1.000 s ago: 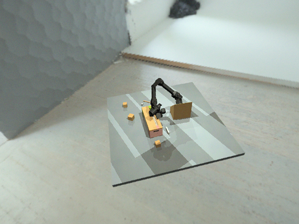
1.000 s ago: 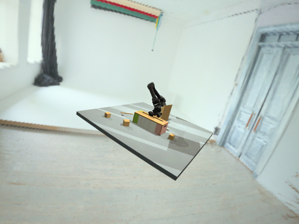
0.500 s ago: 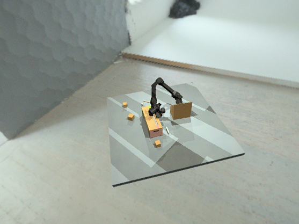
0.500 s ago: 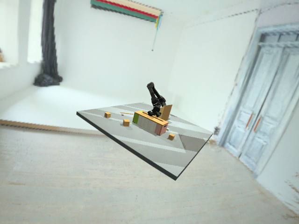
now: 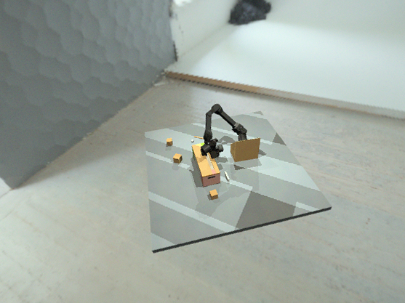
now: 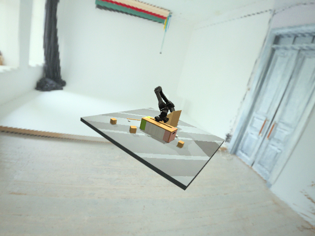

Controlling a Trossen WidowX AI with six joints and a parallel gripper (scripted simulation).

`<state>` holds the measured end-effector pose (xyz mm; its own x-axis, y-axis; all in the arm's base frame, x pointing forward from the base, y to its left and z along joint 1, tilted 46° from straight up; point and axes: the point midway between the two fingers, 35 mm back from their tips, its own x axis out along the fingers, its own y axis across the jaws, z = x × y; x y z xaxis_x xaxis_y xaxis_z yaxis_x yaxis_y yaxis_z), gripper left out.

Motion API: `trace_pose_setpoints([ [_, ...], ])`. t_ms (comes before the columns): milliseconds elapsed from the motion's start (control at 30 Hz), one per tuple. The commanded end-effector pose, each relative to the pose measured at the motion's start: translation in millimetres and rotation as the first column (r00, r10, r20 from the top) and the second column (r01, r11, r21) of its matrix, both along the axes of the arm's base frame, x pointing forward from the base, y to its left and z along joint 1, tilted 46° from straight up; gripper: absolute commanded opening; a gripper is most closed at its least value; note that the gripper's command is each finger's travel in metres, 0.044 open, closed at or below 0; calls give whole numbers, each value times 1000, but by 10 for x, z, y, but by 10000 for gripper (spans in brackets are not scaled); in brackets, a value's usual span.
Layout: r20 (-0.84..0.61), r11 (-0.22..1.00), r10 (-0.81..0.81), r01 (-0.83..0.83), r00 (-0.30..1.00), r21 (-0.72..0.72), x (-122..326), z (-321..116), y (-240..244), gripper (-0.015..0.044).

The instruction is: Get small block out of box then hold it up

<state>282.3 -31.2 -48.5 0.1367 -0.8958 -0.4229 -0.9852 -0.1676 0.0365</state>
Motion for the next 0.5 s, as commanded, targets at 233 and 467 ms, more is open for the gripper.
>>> trace_pose_setpoints([
  [233, 2, 1000, -3, 3, 1000, -6, 14, 85, -93, 400],
  [467, 2, 1000, -3, 3, 1000, -7, 31, 164, -169, 400],
])
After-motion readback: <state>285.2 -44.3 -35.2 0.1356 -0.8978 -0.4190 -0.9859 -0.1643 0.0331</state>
